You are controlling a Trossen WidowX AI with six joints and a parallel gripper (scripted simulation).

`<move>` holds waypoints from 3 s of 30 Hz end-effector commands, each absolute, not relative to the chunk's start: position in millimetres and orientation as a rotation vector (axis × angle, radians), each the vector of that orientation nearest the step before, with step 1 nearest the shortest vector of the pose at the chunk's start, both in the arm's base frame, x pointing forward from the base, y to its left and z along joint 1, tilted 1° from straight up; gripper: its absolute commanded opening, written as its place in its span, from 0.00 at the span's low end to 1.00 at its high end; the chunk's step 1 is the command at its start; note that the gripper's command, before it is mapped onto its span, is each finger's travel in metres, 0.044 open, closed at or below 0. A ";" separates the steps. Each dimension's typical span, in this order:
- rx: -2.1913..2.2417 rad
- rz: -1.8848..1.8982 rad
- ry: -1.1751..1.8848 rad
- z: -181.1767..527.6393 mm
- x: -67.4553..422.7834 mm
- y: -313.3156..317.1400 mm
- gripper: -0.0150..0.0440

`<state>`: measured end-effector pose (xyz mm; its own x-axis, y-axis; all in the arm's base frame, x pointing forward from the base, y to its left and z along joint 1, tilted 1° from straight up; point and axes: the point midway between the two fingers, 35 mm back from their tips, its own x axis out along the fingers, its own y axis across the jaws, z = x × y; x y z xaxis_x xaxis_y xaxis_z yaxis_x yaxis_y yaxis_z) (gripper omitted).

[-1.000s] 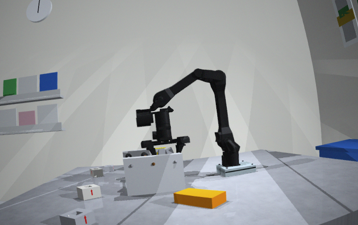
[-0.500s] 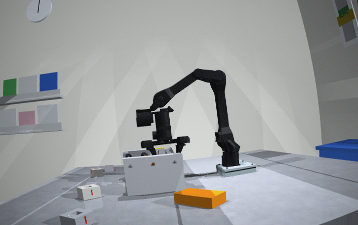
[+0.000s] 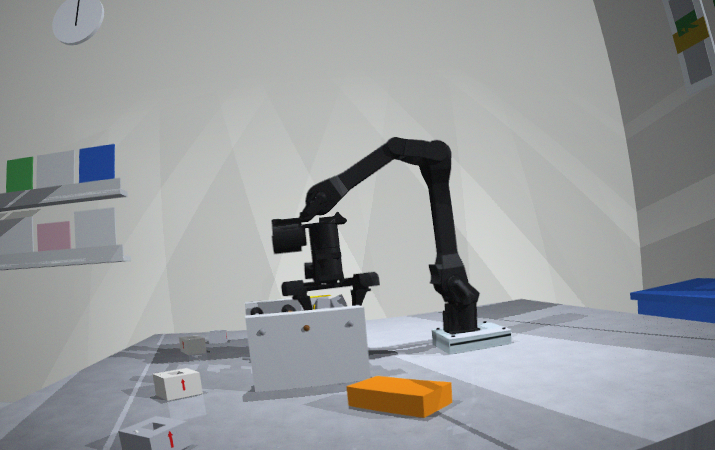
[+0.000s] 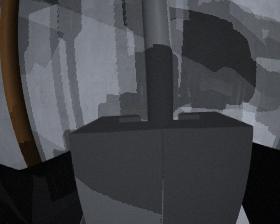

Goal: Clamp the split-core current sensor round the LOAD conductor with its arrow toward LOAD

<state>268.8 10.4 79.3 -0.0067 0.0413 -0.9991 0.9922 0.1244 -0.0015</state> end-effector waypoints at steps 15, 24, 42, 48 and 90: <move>1.141 -1.110 1.264 84.9 271.3 3.1 0.25; 1.141 -1.110 1.264 84.9 271.3 3.1 0.25; 1.141 -1.110 1.264 84.9 271.3 3.1 0.25; 1.141 -1.110 1.264 84.9 271.3 3.1 0.25; 1.145 -1.099 1.299 79.6 268.7 10.4 0.25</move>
